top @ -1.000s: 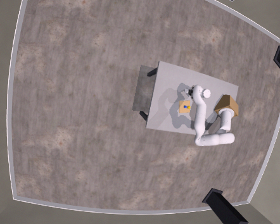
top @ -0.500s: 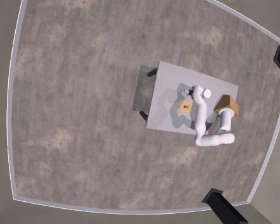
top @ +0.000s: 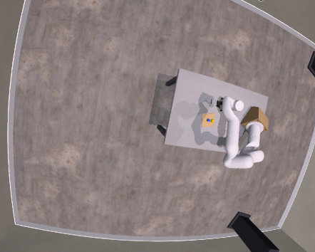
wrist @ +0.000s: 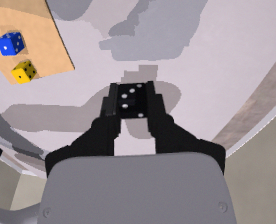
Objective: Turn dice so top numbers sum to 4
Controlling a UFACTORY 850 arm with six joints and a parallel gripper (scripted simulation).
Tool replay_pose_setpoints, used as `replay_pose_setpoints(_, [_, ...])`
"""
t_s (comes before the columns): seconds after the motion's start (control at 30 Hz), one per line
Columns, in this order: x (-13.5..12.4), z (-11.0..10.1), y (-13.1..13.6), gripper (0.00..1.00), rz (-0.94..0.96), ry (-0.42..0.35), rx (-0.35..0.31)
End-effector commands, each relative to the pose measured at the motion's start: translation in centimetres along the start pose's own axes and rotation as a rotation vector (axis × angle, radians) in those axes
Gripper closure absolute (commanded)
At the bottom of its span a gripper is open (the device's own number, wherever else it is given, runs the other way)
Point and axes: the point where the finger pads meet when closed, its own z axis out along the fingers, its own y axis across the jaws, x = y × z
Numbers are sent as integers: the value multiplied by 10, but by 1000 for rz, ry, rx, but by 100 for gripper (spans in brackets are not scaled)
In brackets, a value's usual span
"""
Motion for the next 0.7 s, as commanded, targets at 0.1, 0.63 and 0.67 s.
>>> replay_pose_setpoints(0.1, [0, -17, 0, 79, 0, 0, 1])
replay_pose_setpoints(0.63, [67, -21, -94, 79, 55, -3, -4])
replay_pose_setpoints(0.67, [67, -21, -94, 79, 55, -3, -4])
